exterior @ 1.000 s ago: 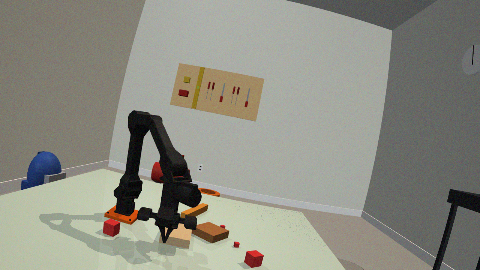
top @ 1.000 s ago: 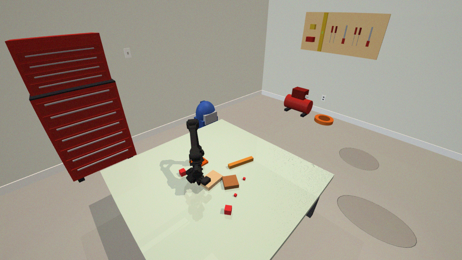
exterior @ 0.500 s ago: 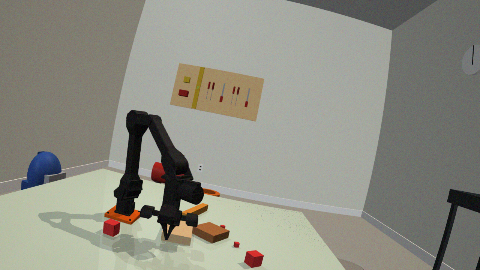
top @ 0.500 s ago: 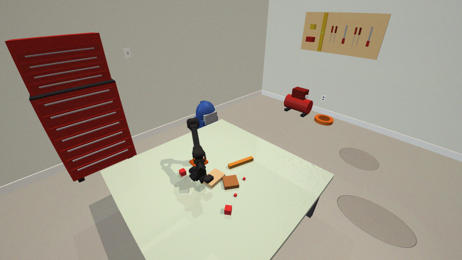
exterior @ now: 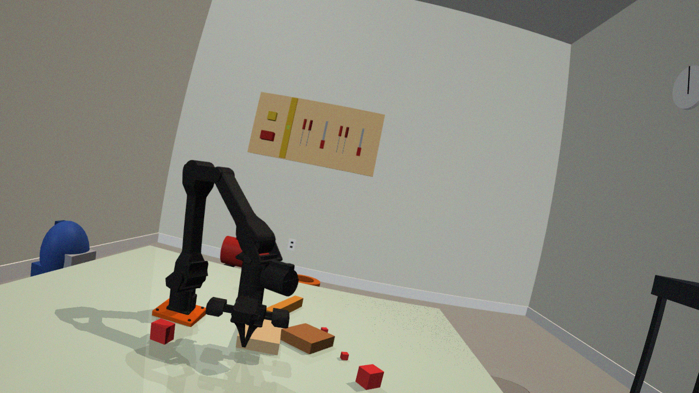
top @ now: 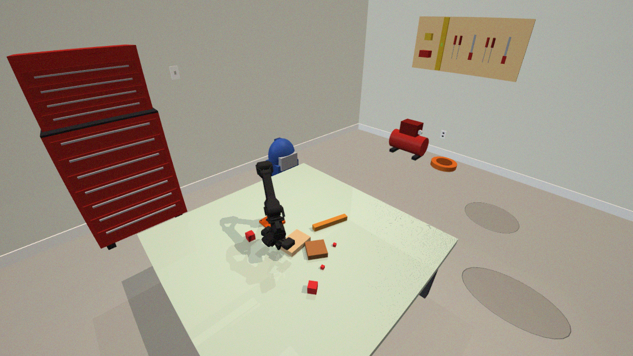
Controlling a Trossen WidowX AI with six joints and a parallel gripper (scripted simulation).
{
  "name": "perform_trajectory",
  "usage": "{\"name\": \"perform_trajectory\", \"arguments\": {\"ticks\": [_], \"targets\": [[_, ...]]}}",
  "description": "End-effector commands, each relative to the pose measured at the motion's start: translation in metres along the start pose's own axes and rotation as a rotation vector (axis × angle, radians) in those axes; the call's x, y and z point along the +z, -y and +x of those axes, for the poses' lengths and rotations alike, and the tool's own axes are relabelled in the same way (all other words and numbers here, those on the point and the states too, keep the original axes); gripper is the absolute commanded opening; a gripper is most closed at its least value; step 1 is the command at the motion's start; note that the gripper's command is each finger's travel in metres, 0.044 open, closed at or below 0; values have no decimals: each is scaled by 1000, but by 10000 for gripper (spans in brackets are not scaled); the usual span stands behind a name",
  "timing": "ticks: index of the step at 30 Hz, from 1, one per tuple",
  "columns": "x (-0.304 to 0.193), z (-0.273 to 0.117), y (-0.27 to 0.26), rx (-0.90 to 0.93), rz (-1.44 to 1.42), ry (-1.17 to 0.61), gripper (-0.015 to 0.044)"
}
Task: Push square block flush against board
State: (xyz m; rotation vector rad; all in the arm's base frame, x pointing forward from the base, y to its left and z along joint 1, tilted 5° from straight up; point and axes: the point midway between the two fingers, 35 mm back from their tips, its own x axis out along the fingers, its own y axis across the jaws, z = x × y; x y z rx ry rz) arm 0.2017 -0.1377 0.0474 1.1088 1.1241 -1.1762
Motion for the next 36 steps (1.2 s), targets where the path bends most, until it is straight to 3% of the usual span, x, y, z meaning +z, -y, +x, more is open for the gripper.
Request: {"name": "perform_trajectory", "arguments": {"ticks": [1,31,36], "targets": [[3,3,2,-13,-5,-15,0],[50,5,0,-13,-5,-9,0],[45,-47,0,-13,-5,-10,0]]}}
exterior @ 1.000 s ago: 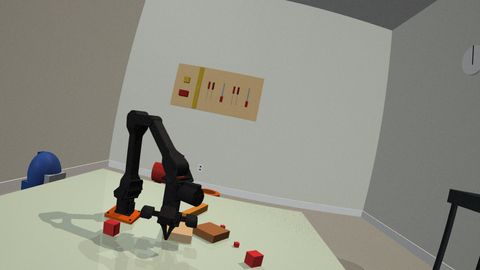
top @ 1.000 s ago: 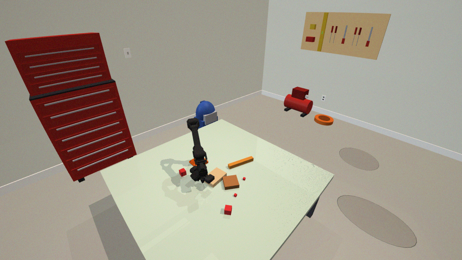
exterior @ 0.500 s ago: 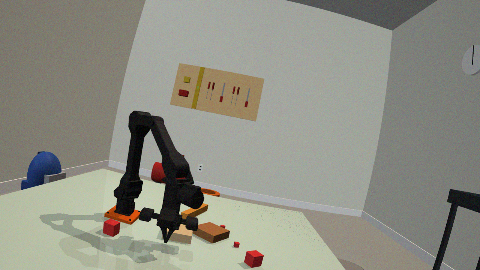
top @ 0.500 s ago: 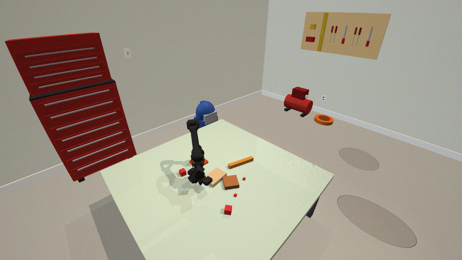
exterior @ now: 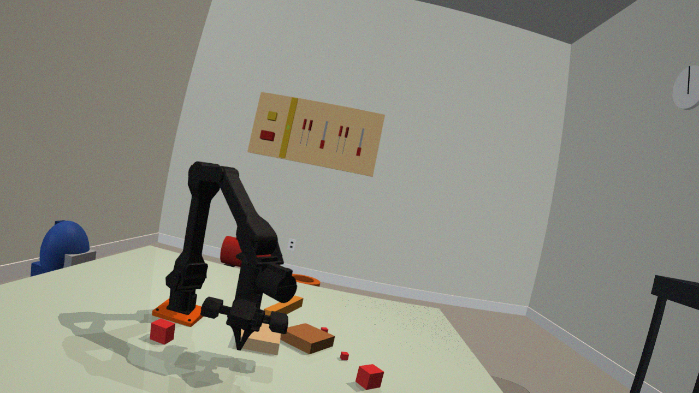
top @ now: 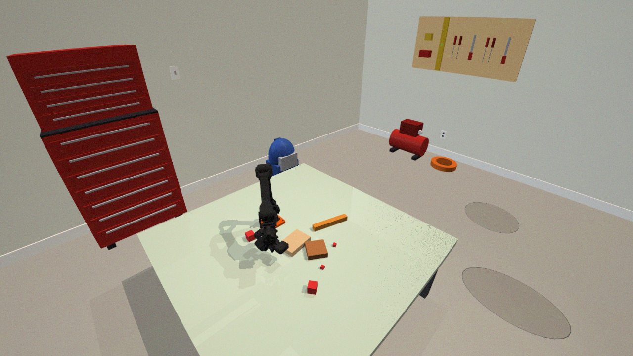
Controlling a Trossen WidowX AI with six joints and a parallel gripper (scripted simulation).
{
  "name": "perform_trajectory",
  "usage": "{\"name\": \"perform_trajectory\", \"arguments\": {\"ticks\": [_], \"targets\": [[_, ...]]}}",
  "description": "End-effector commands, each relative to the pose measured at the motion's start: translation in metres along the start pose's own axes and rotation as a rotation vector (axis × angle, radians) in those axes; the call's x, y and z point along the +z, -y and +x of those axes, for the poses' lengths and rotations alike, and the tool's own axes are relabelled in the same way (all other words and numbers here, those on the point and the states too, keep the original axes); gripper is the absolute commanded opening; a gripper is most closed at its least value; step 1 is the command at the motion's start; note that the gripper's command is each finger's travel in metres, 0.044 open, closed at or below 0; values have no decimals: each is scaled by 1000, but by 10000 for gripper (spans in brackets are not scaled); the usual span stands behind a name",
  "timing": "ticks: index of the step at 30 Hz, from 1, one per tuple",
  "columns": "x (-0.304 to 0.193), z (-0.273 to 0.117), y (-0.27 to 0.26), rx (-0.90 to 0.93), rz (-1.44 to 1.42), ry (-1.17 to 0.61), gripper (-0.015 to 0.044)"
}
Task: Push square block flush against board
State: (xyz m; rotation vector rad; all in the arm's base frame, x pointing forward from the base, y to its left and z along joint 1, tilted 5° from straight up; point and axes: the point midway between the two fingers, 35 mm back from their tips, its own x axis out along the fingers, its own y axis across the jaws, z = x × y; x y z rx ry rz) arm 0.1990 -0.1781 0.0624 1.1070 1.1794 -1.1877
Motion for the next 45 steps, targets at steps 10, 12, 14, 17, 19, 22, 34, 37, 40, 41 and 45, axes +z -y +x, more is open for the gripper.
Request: {"name": "perform_trajectory", "arguments": {"ticks": [10,12,14,17,19,22,34,37,40,41,45], "targets": [[-23,-38,1,27,3,20,0],[-25,-38,2,27,3,20,0],[-25,-38,2,27,3,20,0],[-24,-10,-1,27,17,19,0],[-25,14,-1,27,30,19,0],[-25,17,-1,27,31,19,0],[-37,17,-3,27,31,17,0],[-42,16,-4,27,31,17,0],[-47,17,-4,28,31,16,0],[-49,17,-5,28,31,16,0],[-56,17,-5,28,32,15,0]]}}
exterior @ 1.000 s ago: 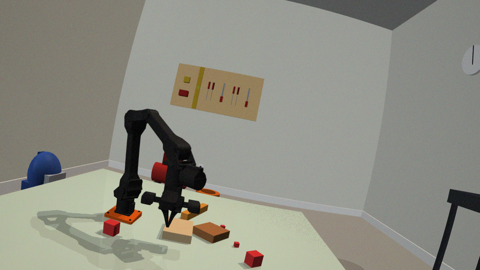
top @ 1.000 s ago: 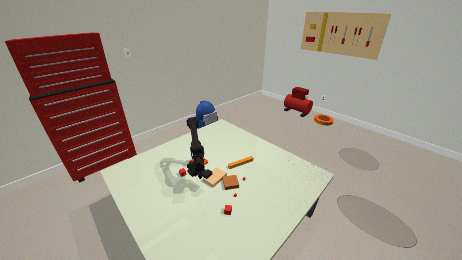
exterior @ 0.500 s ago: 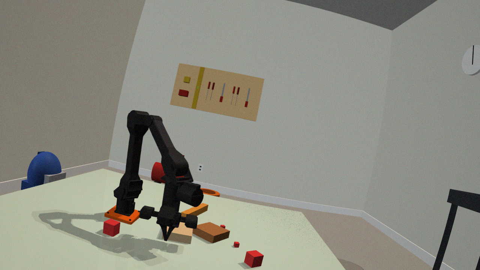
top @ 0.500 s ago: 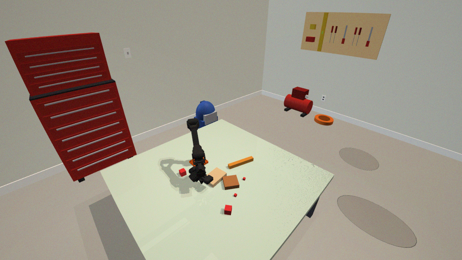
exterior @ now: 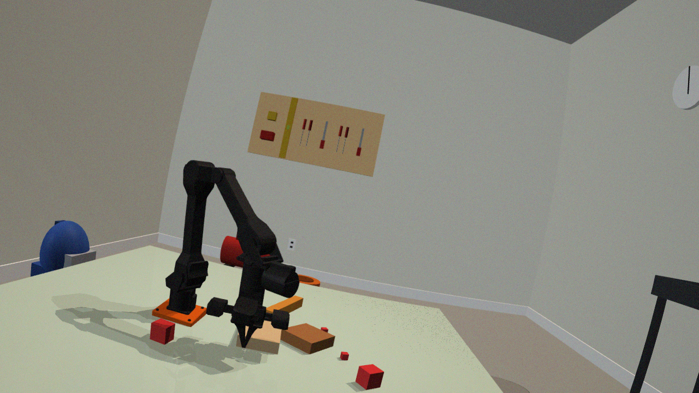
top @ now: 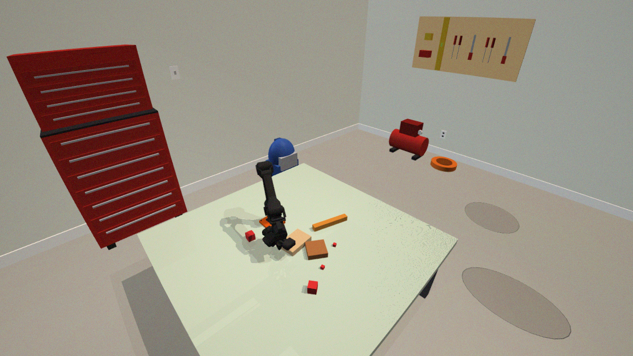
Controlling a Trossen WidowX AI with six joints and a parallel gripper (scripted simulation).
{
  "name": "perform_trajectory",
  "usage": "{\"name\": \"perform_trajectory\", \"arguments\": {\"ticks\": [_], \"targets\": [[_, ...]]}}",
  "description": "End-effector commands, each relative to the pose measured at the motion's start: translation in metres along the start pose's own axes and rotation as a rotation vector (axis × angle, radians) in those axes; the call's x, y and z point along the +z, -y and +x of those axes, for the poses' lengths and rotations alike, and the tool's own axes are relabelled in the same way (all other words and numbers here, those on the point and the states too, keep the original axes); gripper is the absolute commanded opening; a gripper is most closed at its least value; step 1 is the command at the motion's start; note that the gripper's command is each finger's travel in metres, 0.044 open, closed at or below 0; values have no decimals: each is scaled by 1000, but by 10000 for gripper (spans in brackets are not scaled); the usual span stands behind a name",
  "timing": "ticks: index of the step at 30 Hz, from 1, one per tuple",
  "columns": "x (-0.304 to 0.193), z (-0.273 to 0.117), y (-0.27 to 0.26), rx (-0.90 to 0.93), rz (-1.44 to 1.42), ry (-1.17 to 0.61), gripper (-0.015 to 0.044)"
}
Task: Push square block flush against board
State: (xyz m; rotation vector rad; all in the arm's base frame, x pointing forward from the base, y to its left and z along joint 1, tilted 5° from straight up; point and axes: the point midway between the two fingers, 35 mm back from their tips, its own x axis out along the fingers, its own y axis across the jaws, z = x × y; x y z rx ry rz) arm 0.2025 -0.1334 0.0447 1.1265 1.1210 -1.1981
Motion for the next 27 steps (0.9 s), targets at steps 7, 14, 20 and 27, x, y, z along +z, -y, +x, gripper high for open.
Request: {"name": "perform_trajectory", "arguments": {"ticks": [7,14,20,27], "targets": [[-22,2,1,-4,-1,-14,0],[-33,2,0,-4,-1,-16,0],[-44,1,-1,-4,-1,-17,0],[-55,1,-2,-4,-1,-18,0]]}}
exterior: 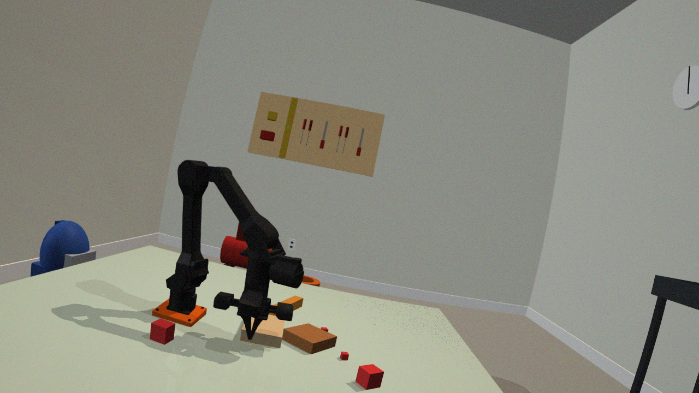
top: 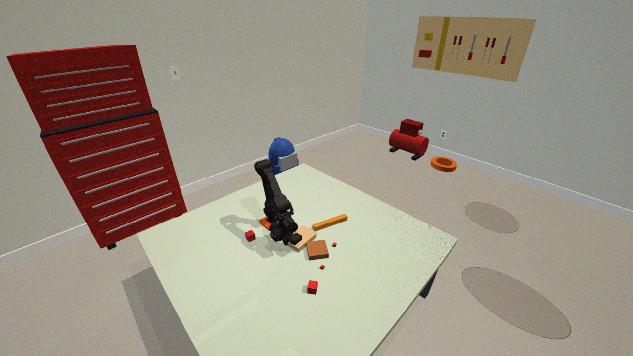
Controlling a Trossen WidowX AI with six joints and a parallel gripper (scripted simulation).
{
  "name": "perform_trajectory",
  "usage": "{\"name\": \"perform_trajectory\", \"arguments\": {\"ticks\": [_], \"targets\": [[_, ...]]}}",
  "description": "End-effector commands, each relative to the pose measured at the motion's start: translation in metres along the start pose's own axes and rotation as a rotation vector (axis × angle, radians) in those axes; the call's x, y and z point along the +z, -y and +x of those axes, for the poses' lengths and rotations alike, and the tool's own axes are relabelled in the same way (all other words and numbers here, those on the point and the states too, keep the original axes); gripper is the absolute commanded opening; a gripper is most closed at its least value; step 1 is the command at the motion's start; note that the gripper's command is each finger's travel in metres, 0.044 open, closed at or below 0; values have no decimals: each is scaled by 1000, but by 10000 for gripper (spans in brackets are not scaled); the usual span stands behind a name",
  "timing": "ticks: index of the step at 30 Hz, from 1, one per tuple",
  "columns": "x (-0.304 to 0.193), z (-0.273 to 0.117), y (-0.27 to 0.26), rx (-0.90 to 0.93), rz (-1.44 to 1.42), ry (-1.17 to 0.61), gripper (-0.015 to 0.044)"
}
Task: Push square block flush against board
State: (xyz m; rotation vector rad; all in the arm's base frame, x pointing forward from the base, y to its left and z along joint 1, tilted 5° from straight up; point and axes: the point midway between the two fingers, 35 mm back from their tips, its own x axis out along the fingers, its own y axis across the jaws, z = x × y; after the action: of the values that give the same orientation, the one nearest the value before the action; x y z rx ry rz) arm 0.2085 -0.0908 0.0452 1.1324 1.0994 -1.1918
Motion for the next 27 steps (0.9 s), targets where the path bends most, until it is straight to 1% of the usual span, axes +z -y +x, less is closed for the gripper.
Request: {"name": "perform_trajectory", "arguments": {"ticks": [1,27], "targets": [[-15,6,6,-22,-6,-27,0],[-59,5,1,-22,-6,-32,0]]}}
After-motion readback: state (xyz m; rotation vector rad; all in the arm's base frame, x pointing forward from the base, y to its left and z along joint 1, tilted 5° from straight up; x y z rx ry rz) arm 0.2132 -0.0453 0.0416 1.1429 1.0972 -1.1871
